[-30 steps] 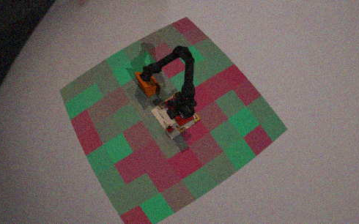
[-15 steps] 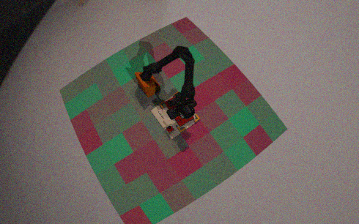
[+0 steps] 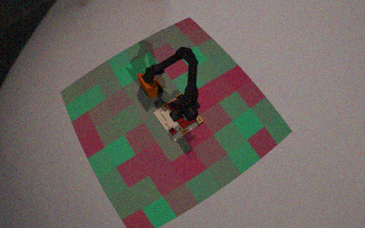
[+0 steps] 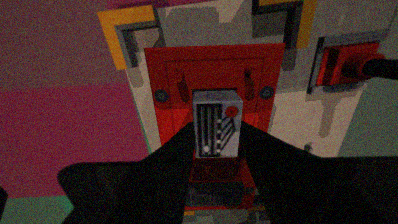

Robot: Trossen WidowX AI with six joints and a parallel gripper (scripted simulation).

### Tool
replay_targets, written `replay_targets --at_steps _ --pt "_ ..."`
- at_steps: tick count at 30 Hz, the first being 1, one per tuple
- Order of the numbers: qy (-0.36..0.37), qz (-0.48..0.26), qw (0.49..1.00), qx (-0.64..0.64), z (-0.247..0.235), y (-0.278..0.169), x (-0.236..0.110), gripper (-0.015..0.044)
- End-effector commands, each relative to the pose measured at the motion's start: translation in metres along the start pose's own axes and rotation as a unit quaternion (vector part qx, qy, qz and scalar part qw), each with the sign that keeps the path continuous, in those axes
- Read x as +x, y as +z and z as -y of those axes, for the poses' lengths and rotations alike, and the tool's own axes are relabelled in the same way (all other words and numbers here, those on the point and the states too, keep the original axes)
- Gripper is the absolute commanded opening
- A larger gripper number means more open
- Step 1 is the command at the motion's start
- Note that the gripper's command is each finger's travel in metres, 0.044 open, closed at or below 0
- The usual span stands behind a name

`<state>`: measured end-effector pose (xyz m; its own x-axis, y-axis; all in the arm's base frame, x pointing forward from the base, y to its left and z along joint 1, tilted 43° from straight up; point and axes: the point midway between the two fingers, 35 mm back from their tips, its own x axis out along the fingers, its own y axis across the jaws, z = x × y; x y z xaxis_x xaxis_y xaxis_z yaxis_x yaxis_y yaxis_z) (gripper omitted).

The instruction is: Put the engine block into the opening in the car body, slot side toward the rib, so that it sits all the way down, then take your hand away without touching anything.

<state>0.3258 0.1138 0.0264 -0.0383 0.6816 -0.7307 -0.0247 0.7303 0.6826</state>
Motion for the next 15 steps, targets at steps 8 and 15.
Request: replay_targets --at_steps 8,15 --pt "0.0 0.0 1.0 0.0 0.0 0.0 0.0009 0.0263" --pt "0.0 0.0 1.0 0.0 0.0 0.0 0.0009 0.044"
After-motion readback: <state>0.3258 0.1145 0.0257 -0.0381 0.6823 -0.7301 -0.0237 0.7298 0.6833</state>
